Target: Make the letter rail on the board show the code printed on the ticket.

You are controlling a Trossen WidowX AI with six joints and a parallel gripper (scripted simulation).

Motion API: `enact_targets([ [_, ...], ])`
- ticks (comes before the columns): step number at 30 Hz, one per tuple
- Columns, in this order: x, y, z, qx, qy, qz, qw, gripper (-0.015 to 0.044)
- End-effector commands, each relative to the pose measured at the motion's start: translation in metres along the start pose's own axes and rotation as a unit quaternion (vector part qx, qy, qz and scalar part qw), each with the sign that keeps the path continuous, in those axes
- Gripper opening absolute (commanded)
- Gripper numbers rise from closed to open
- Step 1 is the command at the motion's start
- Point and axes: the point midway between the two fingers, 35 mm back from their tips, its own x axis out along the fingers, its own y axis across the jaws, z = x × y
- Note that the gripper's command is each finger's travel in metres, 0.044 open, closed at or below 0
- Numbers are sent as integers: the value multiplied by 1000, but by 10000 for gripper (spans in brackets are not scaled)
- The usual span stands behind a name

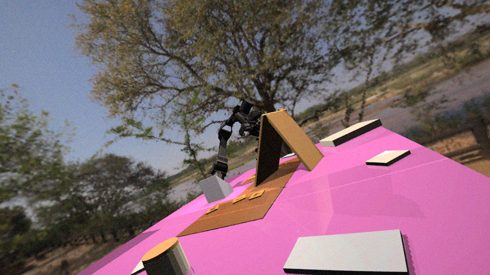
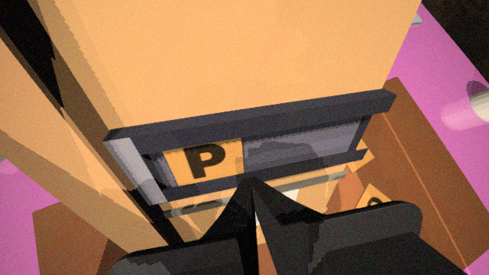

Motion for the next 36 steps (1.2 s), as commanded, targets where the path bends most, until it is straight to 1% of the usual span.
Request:
enact_targets([
  [1, 2, -8, 5, -1, 81, 17, 997, 0],
  [4, 1, -12, 8, -1, 133, 38, 990, 0],
  [6, 1, -13, 9, -1, 144, 44, 989, 0],
  [36, 13, -12, 13, -1, 144, 44, 989, 0],
])
